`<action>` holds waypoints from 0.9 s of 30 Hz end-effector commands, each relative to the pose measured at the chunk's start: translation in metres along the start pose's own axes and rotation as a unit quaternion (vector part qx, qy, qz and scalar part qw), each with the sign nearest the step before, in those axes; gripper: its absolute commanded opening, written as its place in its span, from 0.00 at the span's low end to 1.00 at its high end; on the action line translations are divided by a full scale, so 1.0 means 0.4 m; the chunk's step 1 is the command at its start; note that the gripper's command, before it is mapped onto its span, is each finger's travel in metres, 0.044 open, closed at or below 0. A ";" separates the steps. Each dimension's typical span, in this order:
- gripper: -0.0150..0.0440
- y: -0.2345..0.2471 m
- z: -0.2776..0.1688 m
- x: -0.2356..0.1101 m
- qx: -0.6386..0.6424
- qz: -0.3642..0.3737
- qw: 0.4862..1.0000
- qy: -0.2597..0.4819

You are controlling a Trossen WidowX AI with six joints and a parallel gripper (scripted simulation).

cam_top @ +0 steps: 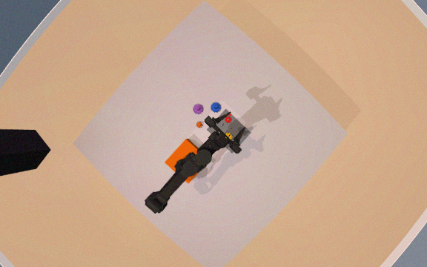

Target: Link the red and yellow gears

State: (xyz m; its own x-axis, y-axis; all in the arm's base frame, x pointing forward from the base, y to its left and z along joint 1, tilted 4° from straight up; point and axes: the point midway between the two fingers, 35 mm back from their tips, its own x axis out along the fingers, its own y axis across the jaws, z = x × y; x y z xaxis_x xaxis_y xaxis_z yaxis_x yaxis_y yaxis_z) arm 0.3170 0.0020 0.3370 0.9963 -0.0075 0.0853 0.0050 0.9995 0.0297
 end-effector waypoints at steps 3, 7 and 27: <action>1.00 0.027 -0.048 0.029 0.043 0.013 0.998 0.048; 1.00 0.111 -0.187 0.083 0.149 0.027 0.971 0.182; 1.00 0.414 -0.798 -0.133 0.291 -0.342 0.628 0.636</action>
State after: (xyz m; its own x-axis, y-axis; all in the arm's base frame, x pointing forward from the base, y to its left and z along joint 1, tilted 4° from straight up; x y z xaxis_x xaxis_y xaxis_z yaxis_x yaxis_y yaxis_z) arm 0.3274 0.1571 0.0609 0.2792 0.0965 -0.9554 0.6659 0.6974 0.2650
